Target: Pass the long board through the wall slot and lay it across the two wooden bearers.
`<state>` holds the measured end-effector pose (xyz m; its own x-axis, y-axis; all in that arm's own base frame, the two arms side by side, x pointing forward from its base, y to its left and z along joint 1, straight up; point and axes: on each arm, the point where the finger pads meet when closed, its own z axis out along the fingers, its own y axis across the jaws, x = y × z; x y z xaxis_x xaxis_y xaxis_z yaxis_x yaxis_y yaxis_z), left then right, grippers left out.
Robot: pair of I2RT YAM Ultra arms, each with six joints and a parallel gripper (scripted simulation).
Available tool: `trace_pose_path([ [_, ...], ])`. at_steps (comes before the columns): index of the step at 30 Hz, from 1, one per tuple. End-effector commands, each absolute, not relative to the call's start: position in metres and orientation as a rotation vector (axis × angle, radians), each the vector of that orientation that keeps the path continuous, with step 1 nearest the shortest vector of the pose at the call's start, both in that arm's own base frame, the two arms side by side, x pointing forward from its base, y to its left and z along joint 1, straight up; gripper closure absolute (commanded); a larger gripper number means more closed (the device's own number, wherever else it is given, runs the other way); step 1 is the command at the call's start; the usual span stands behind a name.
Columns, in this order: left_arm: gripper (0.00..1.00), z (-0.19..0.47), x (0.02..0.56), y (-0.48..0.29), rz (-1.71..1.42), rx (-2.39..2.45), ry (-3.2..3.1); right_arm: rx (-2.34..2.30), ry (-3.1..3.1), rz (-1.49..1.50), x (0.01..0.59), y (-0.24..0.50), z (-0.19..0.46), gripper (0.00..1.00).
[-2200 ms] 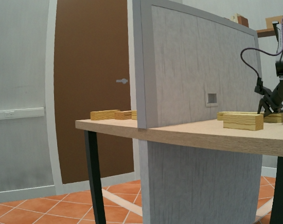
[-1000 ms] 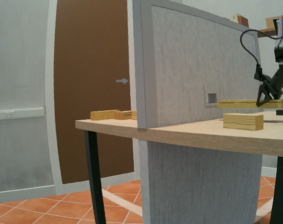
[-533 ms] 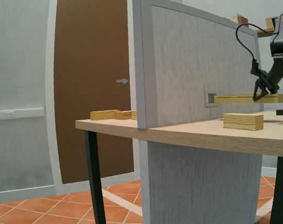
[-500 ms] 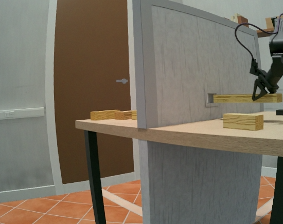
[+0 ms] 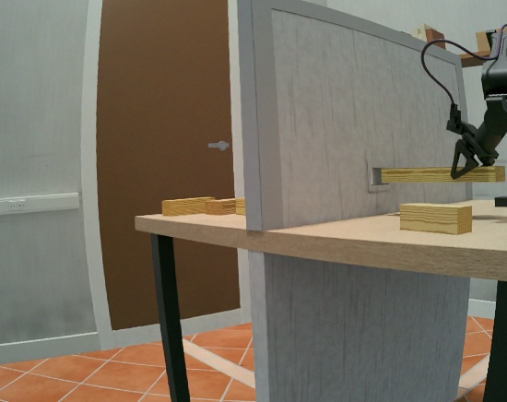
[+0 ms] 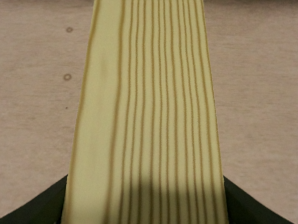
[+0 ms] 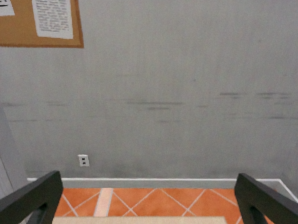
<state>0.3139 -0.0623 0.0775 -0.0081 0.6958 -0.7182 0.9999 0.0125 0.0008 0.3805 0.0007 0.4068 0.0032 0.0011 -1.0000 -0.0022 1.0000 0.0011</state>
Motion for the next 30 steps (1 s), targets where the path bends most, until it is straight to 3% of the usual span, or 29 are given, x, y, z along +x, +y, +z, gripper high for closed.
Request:
trace_pose_path([
  [1, 1.00, 0.103, 0.321, -0.073, -0.728, 1.689, 1.689, -0.012, 1.504, 0.018, 0.381, 0.006, 0.433, 0.00],
  [30, 1.00, 0.098, 0.318, -0.074, -0.739, 1.697, 1.691, -0.012, 1.504, 0.018, 0.381, 0.006, 0.433, 0.00],
])
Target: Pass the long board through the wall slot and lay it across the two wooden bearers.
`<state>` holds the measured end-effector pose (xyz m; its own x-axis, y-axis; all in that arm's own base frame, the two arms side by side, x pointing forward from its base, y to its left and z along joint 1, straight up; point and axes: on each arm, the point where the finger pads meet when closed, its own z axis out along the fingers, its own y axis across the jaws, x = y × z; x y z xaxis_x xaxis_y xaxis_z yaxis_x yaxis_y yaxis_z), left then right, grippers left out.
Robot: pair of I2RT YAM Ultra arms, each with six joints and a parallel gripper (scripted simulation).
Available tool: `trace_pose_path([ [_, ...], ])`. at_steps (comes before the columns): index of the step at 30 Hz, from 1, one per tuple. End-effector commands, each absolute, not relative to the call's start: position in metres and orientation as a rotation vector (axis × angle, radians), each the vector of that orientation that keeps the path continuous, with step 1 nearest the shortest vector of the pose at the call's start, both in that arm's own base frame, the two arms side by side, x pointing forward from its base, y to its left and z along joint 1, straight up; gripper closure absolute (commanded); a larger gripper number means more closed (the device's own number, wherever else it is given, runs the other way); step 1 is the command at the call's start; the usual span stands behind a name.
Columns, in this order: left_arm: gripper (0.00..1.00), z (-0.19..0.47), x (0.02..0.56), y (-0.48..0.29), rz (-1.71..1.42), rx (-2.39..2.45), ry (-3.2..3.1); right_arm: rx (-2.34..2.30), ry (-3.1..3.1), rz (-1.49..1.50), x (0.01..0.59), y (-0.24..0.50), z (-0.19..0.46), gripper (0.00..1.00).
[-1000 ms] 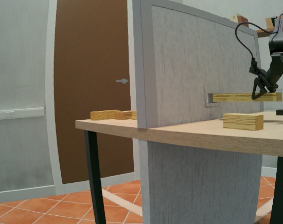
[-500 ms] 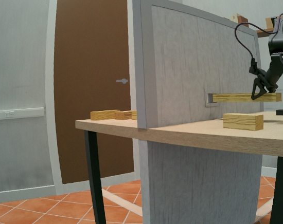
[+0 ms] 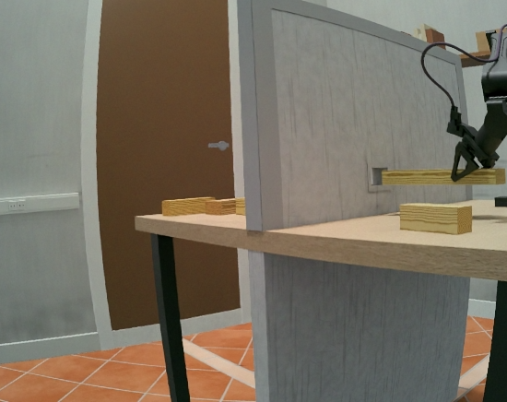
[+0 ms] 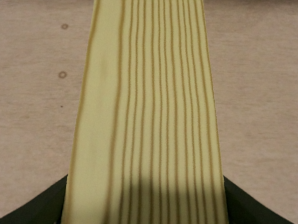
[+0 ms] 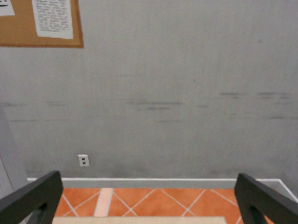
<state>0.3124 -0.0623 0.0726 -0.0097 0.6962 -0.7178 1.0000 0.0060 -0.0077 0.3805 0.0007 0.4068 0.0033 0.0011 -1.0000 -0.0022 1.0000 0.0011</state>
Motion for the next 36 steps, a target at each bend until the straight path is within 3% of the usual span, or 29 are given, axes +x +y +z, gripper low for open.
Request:
trace_pose_path([
  [1, 1.00, 0.099, 0.319, -0.072, -0.732, 1.692, 1.692, -0.012, 1.504, 0.018, 0.381, 0.006, 0.433, 0.00],
  [31, 1.00, 0.107, 0.333, -0.075, -0.678, 1.703, 1.661, -0.012, 1.504, 0.018, 0.381, 0.006, 0.433, 0.00],
  [32, 1.00, 0.091, 0.312, -0.079, -0.758, 1.684, 1.707, -0.012, 1.504, 0.018, 0.381, 0.006, 0.433, 0.00],
  [36, 1.00, 0.095, 0.314, -0.083, -0.745, 1.686, 1.700, -0.012, 1.504, 0.018, 0.381, 0.006, 0.433, 0.00],
])
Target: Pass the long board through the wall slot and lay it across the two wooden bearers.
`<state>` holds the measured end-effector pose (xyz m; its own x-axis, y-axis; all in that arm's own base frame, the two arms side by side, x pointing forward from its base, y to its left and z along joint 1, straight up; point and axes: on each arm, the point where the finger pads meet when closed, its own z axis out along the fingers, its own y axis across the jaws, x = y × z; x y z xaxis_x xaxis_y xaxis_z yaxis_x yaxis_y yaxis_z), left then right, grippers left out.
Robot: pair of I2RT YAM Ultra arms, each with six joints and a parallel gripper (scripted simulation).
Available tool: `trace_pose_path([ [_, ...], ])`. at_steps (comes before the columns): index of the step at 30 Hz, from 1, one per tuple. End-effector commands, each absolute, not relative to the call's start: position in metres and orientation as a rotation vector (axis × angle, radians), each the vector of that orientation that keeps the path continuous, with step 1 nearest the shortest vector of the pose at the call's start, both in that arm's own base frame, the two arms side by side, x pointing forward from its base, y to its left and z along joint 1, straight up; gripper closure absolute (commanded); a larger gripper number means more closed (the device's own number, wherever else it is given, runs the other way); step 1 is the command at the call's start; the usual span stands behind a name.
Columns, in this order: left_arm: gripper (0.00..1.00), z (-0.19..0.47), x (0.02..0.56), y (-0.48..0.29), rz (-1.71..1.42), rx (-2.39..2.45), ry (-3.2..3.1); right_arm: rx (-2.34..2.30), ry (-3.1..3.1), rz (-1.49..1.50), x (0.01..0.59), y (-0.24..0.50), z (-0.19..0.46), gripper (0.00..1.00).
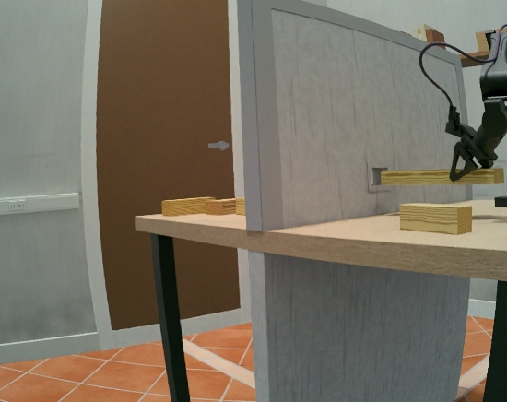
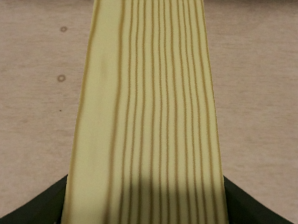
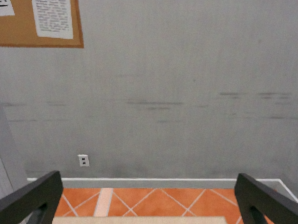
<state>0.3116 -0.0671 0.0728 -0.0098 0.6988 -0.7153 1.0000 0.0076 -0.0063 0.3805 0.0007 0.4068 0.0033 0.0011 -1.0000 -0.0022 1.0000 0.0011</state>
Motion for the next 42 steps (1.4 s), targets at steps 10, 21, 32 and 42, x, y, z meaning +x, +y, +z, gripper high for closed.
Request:
trace_pose_path([
  [10, 1.00, 0.098, 0.312, -0.087, -0.761, 1.687, 1.699, -0.012, 1.504, 0.018, 0.381, 0.006, 0.433, 0.00],
  [21, 1.00, 0.110, 0.330, -0.095, -0.687, 1.701, 1.650, -0.012, 1.504, 0.018, 0.381, 0.006, 0.433, 0.00],
  [32, 1.00, 0.095, 0.313, -0.102, -0.757, 1.685, 1.690, -0.012, 1.504, 0.018, 0.381, 0.006, 0.433, 0.00],
  [42, 1.00, 0.107, 0.327, -0.108, -0.708, 1.701, 1.651, -0.012, 1.504, 0.018, 0.381, 0.006, 0.433, 0.00],
])
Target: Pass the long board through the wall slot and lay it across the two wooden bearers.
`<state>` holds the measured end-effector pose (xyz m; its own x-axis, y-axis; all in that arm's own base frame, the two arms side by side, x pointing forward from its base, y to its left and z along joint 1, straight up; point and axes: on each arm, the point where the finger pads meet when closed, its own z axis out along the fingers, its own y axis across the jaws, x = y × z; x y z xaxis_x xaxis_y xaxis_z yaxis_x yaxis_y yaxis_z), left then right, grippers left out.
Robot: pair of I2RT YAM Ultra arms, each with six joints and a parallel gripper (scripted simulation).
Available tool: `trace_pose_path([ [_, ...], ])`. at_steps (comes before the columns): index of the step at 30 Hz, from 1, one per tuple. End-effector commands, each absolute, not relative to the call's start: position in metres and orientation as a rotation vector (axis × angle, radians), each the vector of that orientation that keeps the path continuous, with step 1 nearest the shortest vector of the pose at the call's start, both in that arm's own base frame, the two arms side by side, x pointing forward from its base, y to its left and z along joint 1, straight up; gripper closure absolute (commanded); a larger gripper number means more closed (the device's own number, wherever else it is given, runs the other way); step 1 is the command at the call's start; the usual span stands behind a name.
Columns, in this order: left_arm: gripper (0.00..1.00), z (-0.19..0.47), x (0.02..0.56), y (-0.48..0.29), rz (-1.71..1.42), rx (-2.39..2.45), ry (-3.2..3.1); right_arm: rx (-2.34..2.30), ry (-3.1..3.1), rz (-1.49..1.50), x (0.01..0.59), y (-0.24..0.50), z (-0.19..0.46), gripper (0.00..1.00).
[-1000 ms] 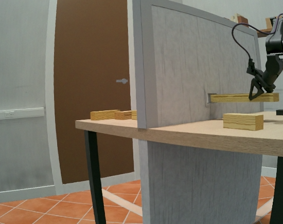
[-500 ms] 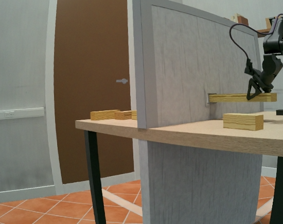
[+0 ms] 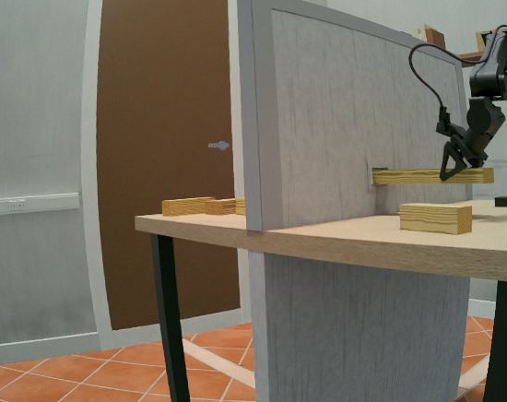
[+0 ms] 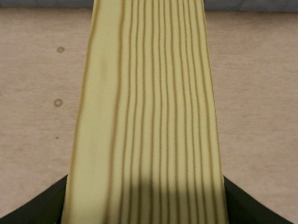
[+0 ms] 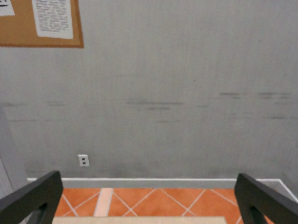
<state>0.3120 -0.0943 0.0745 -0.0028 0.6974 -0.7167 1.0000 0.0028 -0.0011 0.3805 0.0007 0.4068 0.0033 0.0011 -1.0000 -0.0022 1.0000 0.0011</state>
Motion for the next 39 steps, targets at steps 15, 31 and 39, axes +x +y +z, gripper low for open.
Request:
trace_pose_path([
  [15, 1.00, 0.090, 0.307, -0.117, -0.781, 1.682, 1.701, -0.012, 1.504, 0.018, 0.381, 0.006, 0.433, 0.00],
  [31, 1.00, 0.098, 0.317, -0.127, -0.749, 1.692, 1.673, -0.012, 1.504, 0.018, 0.381, 0.006, 0.433, 0.00],
  [39, 1.00, 0.100, 0.319, -0.130, -0.744, 1.691, 1.672, -0.012, 1.504, 0.018, 0.381, 0.006, 0.433, 0.00],
])
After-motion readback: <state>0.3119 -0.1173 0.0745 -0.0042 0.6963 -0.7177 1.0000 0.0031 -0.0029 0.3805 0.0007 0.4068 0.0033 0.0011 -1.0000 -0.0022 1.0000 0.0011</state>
